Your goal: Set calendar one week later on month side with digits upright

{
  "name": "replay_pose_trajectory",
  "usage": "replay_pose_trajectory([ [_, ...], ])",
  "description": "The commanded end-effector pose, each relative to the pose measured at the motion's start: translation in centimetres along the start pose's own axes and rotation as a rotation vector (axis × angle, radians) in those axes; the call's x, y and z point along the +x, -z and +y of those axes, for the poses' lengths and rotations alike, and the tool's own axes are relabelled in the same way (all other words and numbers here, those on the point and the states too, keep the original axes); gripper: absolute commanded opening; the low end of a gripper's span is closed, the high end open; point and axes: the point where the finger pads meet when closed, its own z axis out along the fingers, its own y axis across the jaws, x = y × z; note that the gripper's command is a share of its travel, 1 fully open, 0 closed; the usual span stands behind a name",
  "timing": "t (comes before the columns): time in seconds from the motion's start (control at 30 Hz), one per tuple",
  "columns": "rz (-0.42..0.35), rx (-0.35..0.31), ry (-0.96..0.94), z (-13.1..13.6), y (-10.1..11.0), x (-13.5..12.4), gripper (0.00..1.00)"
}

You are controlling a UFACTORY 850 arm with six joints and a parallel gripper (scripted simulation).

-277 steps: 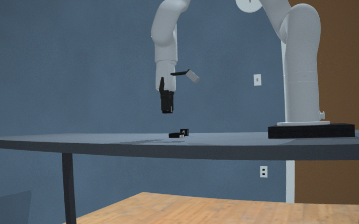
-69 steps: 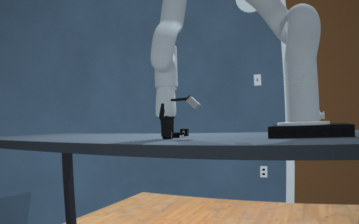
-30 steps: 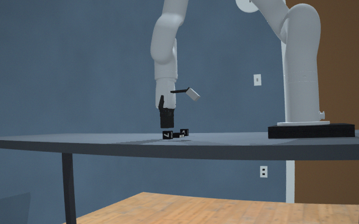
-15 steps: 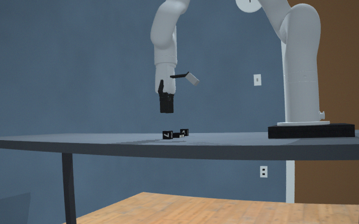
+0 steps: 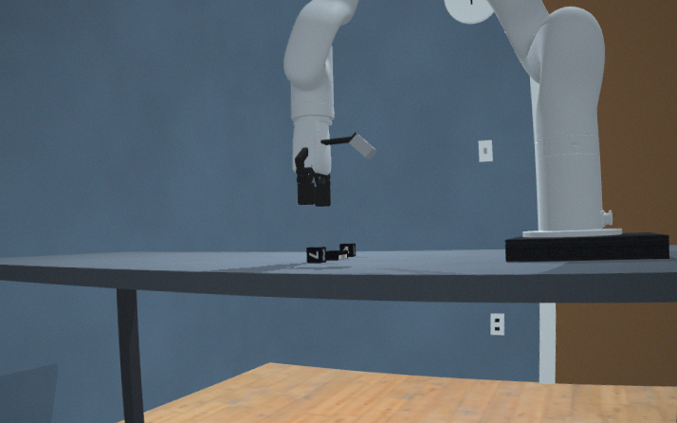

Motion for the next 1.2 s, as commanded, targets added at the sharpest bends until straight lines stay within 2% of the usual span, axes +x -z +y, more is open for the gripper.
replay_pose_trajectory([
  [0.0,-0.002,0.000,0.000,0.0,0.1,-0.1,1.00],
  [0.43,-0.002,0.000,-0.040,-0.2,0.1,-0.1,1.00],
  [0.73,-0.002,-0.001,-0.298,-2.0,0.0,-0.5,1.00],
  [0.83,-0.002,-0.001,-0.312,-2.1,0.0,-0.5,1.00],
  [0.9,-0.002,-0.001,-0.421,-2.8,-0.1,-0.6,1.00],
  [1.17,-0.002,-0.001,-0.620,-4.2,-0.1,-0.8,1.00],
])
